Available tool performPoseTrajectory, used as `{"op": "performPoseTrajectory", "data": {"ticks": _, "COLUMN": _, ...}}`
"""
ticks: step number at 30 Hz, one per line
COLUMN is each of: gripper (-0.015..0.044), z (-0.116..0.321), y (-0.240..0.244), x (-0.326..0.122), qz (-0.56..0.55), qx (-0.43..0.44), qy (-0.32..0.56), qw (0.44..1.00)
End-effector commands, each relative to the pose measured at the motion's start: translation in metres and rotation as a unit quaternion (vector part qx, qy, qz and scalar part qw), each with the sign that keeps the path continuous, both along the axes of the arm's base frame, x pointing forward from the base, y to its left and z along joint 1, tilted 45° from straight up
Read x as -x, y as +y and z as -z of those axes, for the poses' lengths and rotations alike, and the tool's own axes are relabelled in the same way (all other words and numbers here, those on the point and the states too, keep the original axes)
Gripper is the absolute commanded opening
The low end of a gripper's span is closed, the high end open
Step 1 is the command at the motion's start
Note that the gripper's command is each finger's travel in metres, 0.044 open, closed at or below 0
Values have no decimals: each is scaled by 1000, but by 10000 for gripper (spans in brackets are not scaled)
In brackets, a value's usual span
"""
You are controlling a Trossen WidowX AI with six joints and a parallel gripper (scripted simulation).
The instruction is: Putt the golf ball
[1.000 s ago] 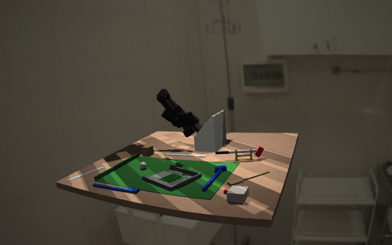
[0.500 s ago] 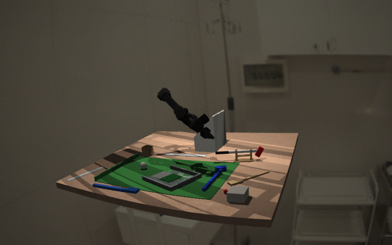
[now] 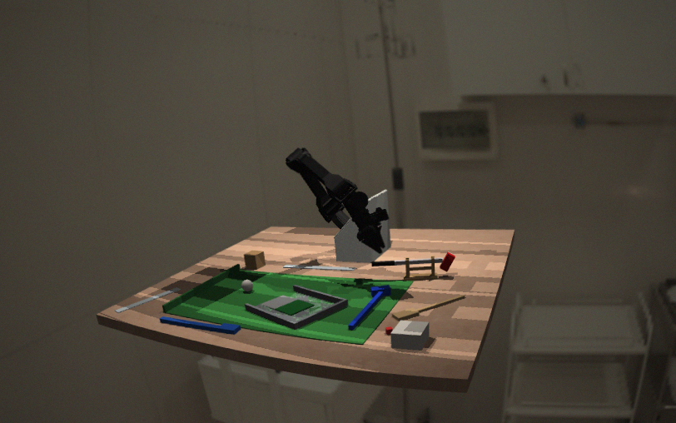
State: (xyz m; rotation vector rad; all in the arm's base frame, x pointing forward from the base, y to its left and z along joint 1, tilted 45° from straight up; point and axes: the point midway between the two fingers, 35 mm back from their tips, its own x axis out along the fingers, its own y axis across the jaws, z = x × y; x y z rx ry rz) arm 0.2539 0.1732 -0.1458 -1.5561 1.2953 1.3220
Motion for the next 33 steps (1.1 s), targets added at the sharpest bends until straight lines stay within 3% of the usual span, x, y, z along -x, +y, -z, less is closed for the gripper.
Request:
{"op": "performPoseTrajectory", "data": {"ticks": 1, "gripper": 440, "z": 9, "y": -12, "x": 19, "qz": 10, "qx": 131, "qy": 15, "qw": 991}}
{"op": "performPoseTrajectory", "data": {"ticks": 33, "gripper": 440, "z": 44, "y": -45, "x": 20, "qz": 10, "qx": 132, "qy": 14, "qw": 991}}
